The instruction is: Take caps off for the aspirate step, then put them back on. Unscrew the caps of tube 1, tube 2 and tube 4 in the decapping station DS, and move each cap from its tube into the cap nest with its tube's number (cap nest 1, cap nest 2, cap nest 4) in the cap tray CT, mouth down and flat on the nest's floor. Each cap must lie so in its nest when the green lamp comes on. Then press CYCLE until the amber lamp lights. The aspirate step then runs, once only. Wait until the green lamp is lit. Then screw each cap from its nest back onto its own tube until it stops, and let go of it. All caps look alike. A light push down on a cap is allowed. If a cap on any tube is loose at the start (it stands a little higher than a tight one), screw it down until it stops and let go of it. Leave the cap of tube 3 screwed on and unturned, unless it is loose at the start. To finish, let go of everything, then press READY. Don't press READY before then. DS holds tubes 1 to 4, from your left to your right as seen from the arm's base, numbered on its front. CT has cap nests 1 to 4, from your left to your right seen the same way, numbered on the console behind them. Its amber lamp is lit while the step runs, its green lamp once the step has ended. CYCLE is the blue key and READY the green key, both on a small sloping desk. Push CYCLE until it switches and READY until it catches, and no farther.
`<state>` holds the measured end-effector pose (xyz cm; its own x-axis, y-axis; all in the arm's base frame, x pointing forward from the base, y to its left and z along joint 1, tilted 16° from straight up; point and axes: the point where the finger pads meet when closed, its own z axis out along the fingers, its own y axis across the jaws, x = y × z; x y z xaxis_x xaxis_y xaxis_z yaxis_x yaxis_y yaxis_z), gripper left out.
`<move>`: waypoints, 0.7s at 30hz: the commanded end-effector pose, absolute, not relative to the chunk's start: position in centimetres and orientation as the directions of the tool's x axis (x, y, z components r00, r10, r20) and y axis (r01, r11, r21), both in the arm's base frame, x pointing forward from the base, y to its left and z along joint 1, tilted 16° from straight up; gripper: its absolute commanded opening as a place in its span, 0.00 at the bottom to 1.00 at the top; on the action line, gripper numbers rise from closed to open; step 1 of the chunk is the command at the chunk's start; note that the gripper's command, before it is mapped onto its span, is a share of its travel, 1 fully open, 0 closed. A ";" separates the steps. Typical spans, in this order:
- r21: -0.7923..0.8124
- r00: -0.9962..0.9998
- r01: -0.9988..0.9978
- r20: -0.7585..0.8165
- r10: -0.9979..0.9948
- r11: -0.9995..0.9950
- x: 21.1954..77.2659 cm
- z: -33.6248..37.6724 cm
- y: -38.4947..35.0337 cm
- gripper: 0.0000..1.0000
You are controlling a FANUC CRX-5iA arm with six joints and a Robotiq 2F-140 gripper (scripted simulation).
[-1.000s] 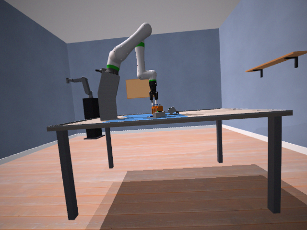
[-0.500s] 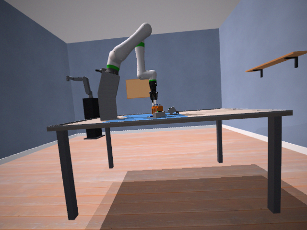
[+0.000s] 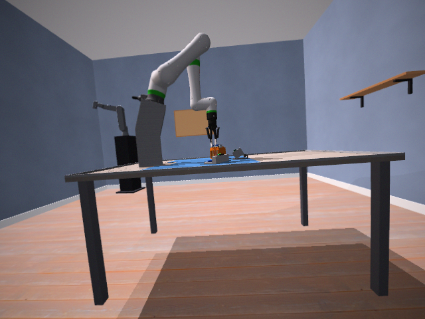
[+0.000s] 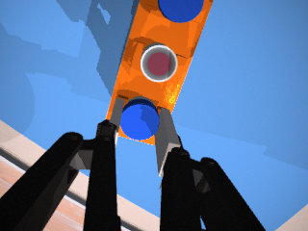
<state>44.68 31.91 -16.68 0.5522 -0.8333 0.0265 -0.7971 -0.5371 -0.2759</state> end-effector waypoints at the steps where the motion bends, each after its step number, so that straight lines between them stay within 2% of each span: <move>1: -0.278 0.430 -0.868 -0.010 -0.903 -0.411 44.7 -16.7 31.9 0.00; 12: -0.263 0.154 -0.957 -0.092 -0.984 -0.126 44.7 -16.8 31.9 0.00; 17: -0.261 0.136 -0.959 -0.097 -0.986 -0.107 44.7 -16.8 31.9 0.00; 18: -0.261 0.136 -0.959 -0.097 -0.986 -0.107 44.7 -16.8 31.9 0.35; 21: -0.261 0.136 -0.959 -0.097 -0.986 -0.107 44.7 -16.8 31.9 0.35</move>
